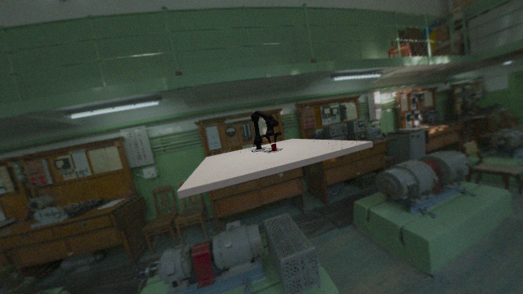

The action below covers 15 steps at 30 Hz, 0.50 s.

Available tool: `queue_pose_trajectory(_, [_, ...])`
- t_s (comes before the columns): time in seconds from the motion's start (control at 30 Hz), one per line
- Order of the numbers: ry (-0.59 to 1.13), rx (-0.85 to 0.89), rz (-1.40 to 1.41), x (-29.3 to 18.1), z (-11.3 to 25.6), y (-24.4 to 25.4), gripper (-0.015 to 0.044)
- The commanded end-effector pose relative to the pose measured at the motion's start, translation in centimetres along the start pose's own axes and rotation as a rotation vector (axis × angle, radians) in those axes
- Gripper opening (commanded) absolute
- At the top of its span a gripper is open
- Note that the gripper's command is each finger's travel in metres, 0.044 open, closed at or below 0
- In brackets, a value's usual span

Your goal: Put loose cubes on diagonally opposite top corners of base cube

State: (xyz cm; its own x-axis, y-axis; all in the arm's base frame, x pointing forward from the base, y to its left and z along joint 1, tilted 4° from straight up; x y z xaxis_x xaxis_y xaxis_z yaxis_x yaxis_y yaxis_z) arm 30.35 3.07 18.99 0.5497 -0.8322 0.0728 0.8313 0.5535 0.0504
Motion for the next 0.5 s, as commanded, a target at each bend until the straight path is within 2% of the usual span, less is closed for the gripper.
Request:
queue_pose_trajectory(0.0, [-0.005, 0.009, -0.003, 0.1, 0.8, 0.1, 0.0205])
queue_pose_trajectory(0.47, [-0.005, 0.009, -0.003, 0.1, 2.5, 0.1, 0.0205])
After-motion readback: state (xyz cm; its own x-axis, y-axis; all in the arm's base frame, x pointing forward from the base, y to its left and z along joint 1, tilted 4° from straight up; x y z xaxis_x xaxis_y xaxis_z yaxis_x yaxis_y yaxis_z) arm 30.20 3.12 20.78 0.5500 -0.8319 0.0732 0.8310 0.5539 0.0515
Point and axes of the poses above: the point midway between the two fingers, 35 mm back from their tips, its own z axis back along the fingers, its own y axis across the jaws, x = y × z, the point moved 7 cm from there along z, back along the fingers, and after that the axes turned 15 degrees about -z, right-handed, at the moved point
